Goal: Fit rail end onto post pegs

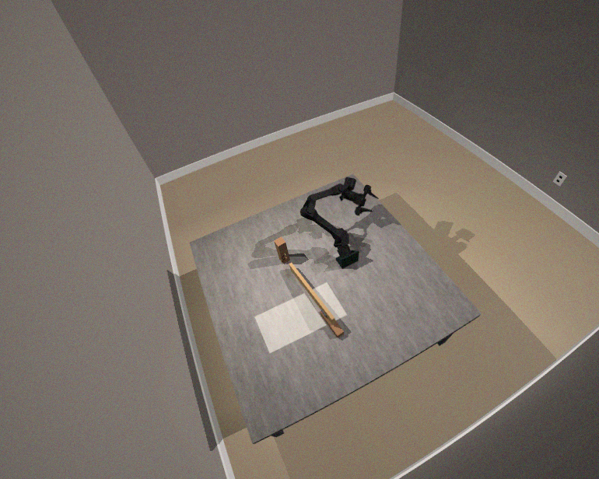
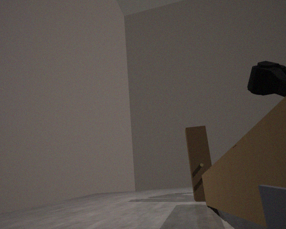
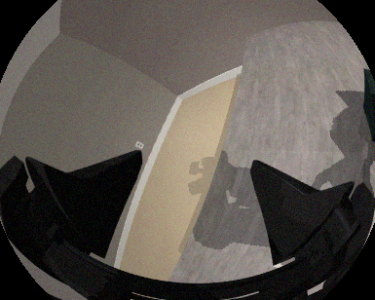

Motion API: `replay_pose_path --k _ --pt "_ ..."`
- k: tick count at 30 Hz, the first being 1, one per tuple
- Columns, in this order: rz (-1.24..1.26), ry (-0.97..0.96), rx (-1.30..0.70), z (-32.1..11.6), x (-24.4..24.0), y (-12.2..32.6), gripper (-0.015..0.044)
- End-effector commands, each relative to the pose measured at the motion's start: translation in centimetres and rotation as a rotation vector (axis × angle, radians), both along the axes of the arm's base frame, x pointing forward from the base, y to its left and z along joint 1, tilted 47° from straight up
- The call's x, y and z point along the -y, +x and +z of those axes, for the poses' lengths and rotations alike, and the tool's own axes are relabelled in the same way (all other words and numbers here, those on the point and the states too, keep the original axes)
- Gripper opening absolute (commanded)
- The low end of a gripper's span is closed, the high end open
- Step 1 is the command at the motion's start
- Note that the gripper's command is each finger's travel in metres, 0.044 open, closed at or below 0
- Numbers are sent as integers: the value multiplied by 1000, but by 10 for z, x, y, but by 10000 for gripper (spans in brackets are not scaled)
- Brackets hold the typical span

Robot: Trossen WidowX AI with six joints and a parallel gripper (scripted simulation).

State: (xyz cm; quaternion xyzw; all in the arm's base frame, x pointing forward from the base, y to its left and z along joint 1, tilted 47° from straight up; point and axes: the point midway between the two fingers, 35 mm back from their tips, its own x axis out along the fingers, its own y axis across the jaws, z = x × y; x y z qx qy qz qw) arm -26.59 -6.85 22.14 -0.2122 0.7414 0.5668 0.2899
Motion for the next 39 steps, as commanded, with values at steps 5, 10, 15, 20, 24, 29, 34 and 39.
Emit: replay_pose_path --k 5,10,15,20,24,29,34,39 --pt "95 56 17 -3 16 3 440" --pt "307 147 -17 5 54 12 440" --pt "533 241 -71 15 94 27 440" --pt "754 331 -139 24 132 49 440" --pt "952 396 -205 31 166 77 440" --pt "1162 415 -326 49 200 117 440" --pt "1398 405 -482 72 229 175 440" --pt "1624 376 -648 94 245 239 440"
